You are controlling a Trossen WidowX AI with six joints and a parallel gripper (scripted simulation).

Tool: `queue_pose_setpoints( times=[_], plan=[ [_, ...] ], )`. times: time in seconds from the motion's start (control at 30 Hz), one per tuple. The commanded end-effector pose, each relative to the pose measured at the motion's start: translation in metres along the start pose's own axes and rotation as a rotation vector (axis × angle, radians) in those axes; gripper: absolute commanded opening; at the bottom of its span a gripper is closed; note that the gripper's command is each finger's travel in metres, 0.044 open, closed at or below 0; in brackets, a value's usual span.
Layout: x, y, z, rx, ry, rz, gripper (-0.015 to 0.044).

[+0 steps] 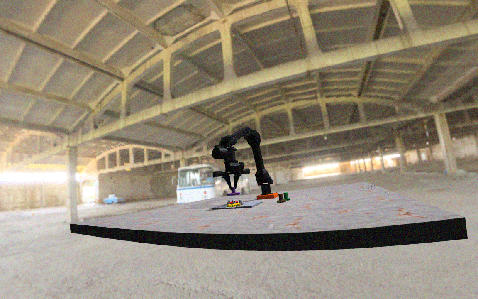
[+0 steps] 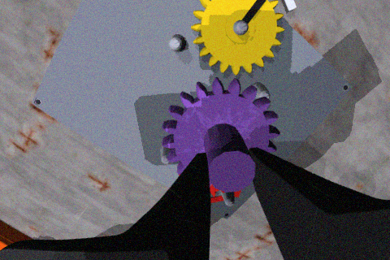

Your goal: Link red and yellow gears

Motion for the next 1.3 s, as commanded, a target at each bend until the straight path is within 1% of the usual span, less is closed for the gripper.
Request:
queue_pose_setpoints(
  times=[0.0,0.27,0.67,1.17,1.27],
  plan=[
    [0.0,0.0,-0.001,0.001,-0.003,-0.005,0.0],
    [-0.001,0.0,0.003,0.001,-0.003,-0.044,0.0],
    [0.0,-0.001,0.021,0.001,-0.003,-0.136,0.0],
    [0.0,0.0,0.044,0.001,-0.003,0.06,0.0],
    [0.0,0.0,0.042,0.001,-0.003,0.112,0.0]
  ],
)
Point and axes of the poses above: the point midway between the two fingers, 35 mm back from their tips, its own z axis out along the fingers, its own y axis across the jaws, x = y × z, the point moved 10 cm from there along -z, back along the fingers, and after that the axes turned 1 degree about z, right-handed, at the moved point
